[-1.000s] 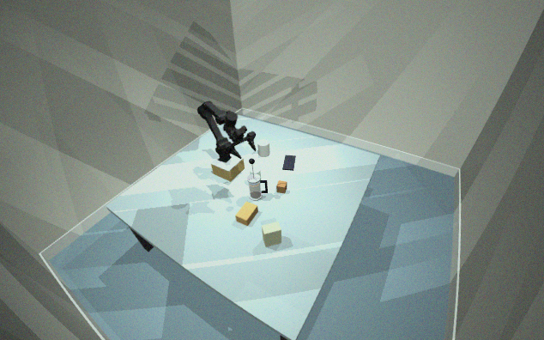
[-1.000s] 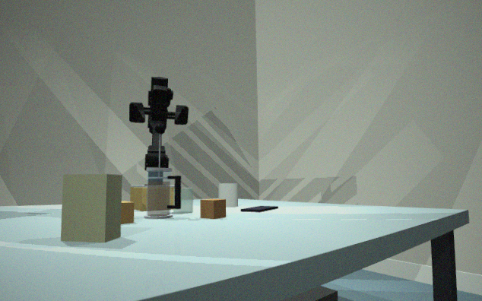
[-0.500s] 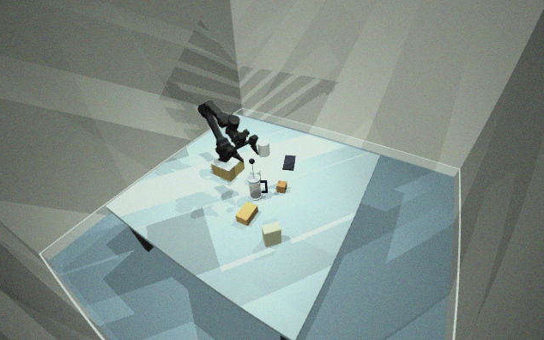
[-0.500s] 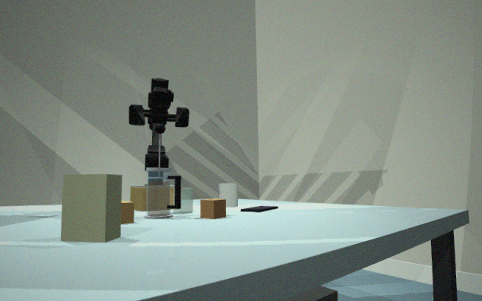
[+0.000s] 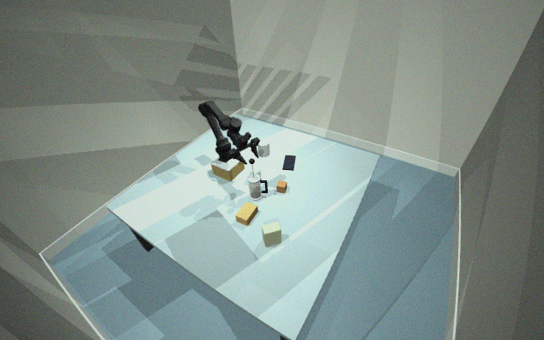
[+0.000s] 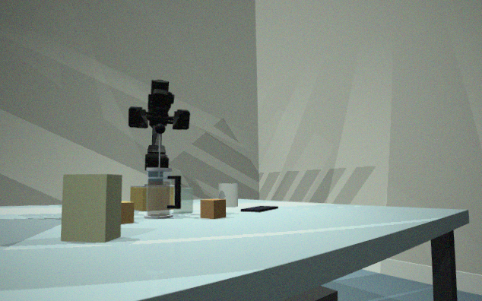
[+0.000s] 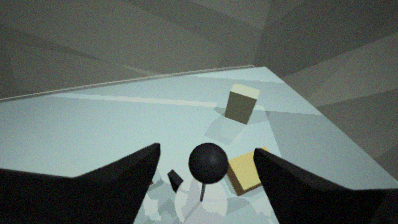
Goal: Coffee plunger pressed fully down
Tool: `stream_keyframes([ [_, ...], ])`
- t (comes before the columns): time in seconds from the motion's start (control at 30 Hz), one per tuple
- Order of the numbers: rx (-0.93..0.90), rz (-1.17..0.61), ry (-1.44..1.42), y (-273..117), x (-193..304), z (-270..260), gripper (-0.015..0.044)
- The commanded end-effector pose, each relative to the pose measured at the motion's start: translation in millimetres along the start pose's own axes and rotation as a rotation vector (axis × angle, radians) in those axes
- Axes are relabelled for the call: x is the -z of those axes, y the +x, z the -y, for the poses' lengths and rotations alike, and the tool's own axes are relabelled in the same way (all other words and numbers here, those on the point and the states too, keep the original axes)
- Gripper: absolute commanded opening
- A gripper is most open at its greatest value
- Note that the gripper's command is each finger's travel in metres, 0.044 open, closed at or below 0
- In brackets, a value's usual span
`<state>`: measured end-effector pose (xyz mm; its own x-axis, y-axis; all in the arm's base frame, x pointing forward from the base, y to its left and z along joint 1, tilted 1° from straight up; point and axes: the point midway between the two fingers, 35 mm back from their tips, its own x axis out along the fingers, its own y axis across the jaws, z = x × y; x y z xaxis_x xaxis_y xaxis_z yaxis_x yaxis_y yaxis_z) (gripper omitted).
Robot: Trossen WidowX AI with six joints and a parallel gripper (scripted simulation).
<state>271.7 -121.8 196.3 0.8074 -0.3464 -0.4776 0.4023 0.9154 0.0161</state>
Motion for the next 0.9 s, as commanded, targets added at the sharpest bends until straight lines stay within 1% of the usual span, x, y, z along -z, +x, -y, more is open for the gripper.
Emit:
stream_keyframes([
  [0.0, 0.005, -0.006, -0.003, 1.7, 2.9, 0.8, 0.0256],
  [0.17, 0.005, -0.006, -0.003, 1.7, 2.9, 0.8, 0.0125],
  [0.57, 0.005, -0.006, -0.003, 2.3, 3.5, 0.8, 0.012],
  [0.87, 0.005, -0.006, -0.003, 11.4, 13.0, 0.9, 0.012],
])
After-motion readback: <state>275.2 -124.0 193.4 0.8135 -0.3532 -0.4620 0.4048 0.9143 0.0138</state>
